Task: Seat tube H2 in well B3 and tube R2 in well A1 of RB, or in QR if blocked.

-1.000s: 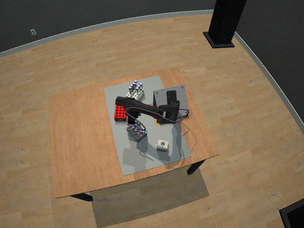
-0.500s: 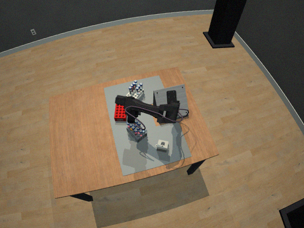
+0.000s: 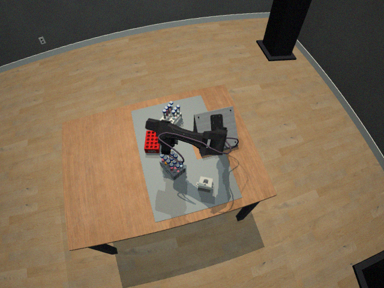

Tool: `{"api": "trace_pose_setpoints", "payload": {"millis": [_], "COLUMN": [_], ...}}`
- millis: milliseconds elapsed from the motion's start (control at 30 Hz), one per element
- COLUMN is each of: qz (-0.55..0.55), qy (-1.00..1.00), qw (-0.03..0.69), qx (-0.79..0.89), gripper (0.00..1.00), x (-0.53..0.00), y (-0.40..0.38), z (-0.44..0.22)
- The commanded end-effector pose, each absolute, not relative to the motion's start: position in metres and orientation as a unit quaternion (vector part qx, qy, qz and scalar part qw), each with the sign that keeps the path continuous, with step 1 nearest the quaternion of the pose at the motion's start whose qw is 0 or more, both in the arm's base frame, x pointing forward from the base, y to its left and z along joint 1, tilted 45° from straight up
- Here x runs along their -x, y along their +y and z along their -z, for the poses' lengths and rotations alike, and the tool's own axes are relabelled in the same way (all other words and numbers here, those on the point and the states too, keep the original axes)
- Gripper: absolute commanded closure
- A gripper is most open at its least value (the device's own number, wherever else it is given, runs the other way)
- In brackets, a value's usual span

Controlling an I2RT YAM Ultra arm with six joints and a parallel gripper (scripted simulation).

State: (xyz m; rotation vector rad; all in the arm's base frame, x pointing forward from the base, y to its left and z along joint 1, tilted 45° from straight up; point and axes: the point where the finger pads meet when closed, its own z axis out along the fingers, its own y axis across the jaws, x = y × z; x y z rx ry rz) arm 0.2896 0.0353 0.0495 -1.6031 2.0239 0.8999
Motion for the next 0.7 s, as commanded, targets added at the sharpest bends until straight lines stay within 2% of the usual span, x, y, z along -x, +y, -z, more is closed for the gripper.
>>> {"api": "trace_pose_setpoints", "payload": {"millis": [0,667], "qz": [-0.311,-0.313], "qy": [0.727,0.728], "qw": [0.213,0.21], "qx": [0.574,0.573], "gripper": [1.0,1.0], "x": [-0.294,-0.293], "y": [0.024,0.013], "z": [-0.062,-0.072]}}
